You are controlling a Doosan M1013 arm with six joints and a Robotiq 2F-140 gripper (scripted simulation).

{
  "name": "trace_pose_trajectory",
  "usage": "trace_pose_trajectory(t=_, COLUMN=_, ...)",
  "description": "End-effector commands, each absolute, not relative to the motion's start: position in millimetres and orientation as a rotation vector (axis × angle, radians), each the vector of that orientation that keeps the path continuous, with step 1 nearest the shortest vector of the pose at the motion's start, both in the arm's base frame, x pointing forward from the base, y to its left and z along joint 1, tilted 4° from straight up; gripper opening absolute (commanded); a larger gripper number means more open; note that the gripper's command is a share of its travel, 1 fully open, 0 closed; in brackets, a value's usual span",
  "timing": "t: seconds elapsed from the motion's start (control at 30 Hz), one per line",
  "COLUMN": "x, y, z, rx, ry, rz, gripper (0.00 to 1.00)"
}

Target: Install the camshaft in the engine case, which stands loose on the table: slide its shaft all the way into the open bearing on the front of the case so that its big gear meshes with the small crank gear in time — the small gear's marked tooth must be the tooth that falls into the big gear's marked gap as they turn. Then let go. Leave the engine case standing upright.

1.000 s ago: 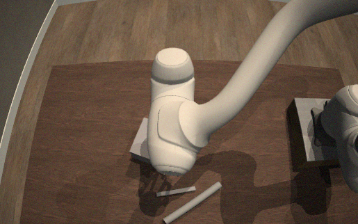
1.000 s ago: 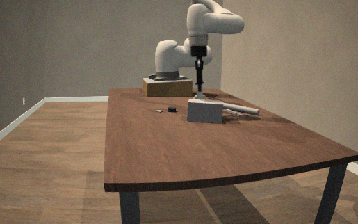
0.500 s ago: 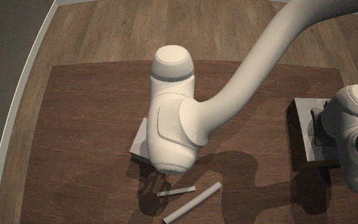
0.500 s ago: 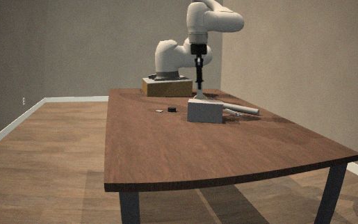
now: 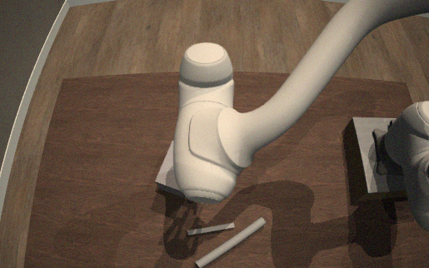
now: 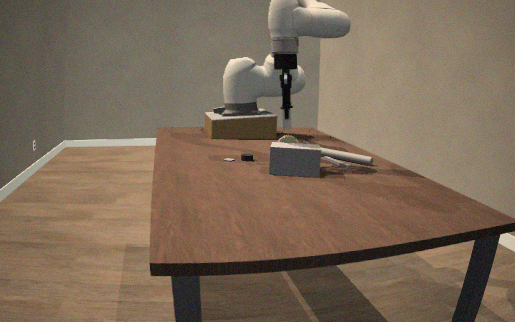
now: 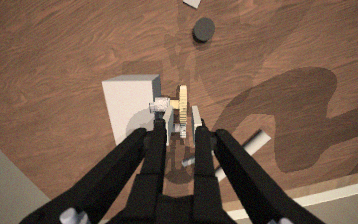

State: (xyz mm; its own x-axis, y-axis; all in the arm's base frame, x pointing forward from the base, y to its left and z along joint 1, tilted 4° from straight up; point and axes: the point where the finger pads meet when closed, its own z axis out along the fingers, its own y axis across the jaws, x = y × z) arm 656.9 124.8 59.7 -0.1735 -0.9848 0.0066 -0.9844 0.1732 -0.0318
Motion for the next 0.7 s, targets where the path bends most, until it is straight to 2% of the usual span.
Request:
trace_pose_trajectory(t=0.0, x=658, y=125, z=67, rx=-1.998, ry=2.397, rz=-0.037, gripper=0.19)
trace_pose_trajectory(t=0.67, x=658, y=126, z=80, rx=-1.998, ry=2.397, rz=-0.037, gripper=0.19)
